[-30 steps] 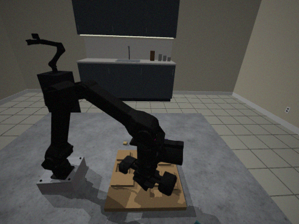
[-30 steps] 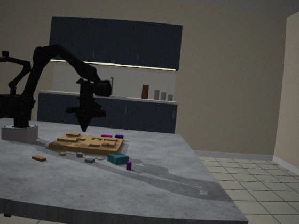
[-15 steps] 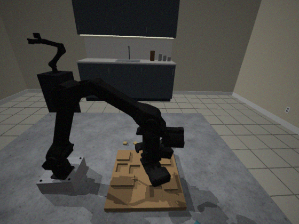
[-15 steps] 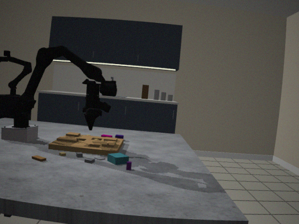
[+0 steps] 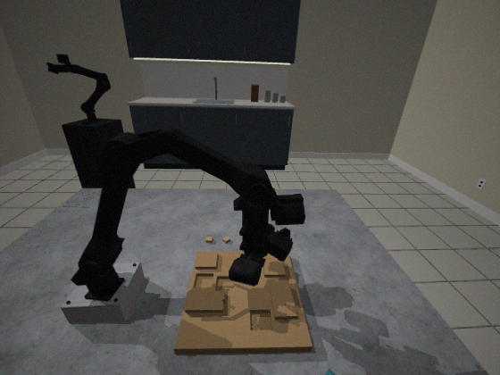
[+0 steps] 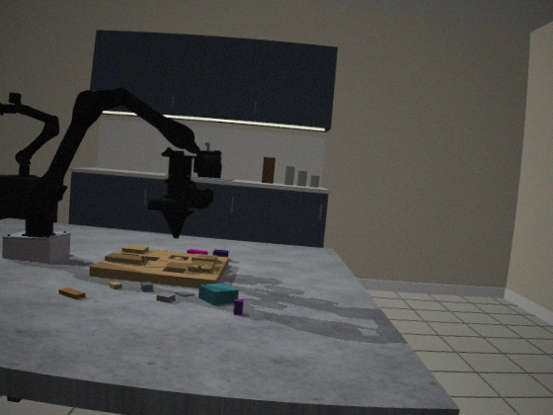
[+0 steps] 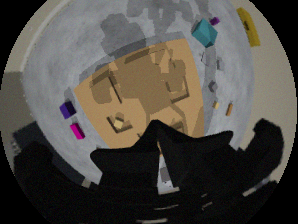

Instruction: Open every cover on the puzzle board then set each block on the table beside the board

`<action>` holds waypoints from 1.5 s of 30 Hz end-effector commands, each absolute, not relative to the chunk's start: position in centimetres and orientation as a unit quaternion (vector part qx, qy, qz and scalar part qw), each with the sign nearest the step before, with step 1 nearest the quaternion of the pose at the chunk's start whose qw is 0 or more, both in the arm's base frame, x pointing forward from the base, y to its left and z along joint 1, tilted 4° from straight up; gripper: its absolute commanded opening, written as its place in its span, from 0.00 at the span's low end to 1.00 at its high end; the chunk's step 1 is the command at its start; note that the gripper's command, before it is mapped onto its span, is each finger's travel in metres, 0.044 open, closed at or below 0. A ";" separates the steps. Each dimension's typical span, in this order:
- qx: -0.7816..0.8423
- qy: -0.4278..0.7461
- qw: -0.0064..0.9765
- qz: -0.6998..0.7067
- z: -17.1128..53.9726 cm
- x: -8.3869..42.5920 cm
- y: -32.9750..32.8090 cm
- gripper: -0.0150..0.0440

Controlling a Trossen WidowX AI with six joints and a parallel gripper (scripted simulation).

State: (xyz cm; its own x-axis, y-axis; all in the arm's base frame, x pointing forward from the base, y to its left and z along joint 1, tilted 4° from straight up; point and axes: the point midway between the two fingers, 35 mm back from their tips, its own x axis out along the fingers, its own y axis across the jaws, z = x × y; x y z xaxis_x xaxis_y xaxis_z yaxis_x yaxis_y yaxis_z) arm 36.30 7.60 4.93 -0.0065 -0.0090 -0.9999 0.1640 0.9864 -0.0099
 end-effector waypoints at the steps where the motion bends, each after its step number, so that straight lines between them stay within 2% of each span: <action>1: 0.304 0.649 0.627 -0.306 4.6 35.4 12.3 0.25; 10: 0.442 0.559 0.538 -0.450 4.6 35.1 13.5 0.25; 13: 0.403 0.590 0.568 -0.409 4.6 34.9 14.0 0.25; 19: 0.239 0.678 0.653 -0.238 4.6 34.2 15.8 0.25; 45: 0.234 0.680 0.655 -0.233 -0.6 34.1 16.1 0.25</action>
